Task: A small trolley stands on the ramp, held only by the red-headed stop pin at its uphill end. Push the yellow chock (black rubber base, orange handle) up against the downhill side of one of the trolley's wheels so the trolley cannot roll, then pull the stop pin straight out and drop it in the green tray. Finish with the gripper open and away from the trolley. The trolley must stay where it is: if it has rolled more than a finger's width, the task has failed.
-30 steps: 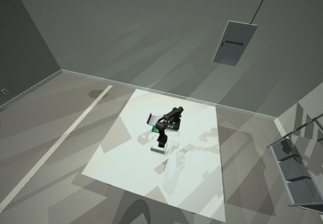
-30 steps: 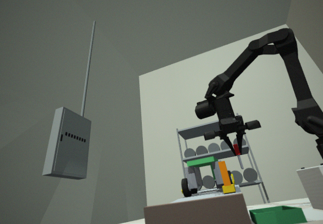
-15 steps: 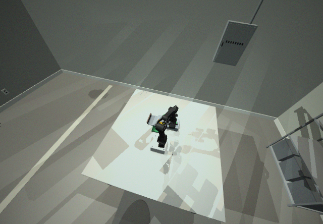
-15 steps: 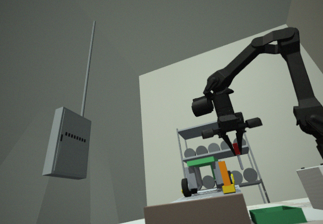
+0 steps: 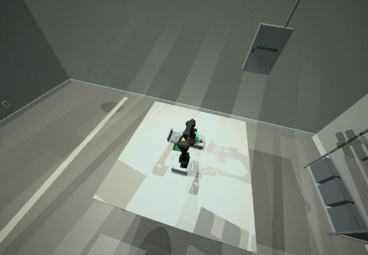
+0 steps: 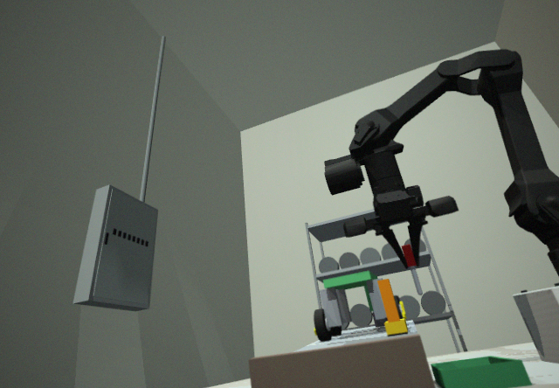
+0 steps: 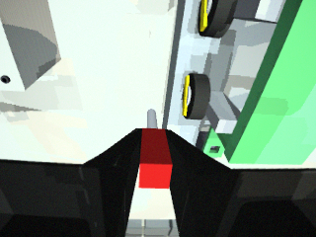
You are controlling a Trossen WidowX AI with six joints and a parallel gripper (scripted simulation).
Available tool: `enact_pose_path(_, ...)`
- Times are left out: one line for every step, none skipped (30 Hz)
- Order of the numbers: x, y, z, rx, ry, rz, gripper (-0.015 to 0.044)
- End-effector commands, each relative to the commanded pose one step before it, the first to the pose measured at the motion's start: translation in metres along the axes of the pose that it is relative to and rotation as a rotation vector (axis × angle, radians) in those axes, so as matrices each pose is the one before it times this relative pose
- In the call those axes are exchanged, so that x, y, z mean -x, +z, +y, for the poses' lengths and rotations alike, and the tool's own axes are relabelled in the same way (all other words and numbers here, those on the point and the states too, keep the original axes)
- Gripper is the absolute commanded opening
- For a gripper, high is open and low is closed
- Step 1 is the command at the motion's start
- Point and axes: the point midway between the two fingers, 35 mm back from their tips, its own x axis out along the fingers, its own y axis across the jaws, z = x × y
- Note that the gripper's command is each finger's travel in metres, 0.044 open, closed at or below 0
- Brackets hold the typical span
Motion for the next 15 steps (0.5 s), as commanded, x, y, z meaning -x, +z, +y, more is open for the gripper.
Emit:
enact_pose_path(0.00161,0.01332,0.00071,-0.0010,0.00238,0.00624,0.0000)
enact_pose_path(0.00046,0.00355,0.00000,0.0000,0.00000,-0.00040,0.0000)
enact_pose_path(0.00047,0.00358,0.00006,0.0000,0.00001,-0.00035,0.0000)
enact_pose_path(0.00046,0.00355,0.00002,0.0000,0.00001,-0.00040,0.0000)
enact_pose_path(0.00046,0.00359,0.00008,0.0000,0.00001,-0.00035,0.0000)
enact_pose_path(0.00042,0.00356,0.00009,0.0000,0.00001,-0.00040,0.0000)
enact_pose_path(0.00043,0.00360,0.00015,0.0000,0.00002,-0.00035,0.0000)
enact_pose_path(0.00038,0.00355,0.00015,0.0000,0.00002,-0.00040,0.0000)
enact_pose_path(0.00038,0.00360,0.00021,0.0000,0.00003,-0.00035,0.0000)
enact_pose_path(0.00034,0.00353,0.00021,0.0000,0.00003,-0.00039,0.0000)
enact_pose_path(0.00034,0.00358,0.00027,0.0000,0.00003,-0.00034,0.0000)
enact_pose_path(0.00031,0.00350,0.00026,0.0000,0.00004,-0.00039,0.0000)
enact_pose_path(0.00031,0.00356,0.00032,0.0000,0.00004,-0.00034,0.0000)
enact_pose_path(0.00030,0.00345,0.00028,0.0000,0.00004,-0.00038,0.0000)
enact_pose_path(0.00030,0.00354,0.00034,0.0000,0.00004,-0.00034,0.0000)
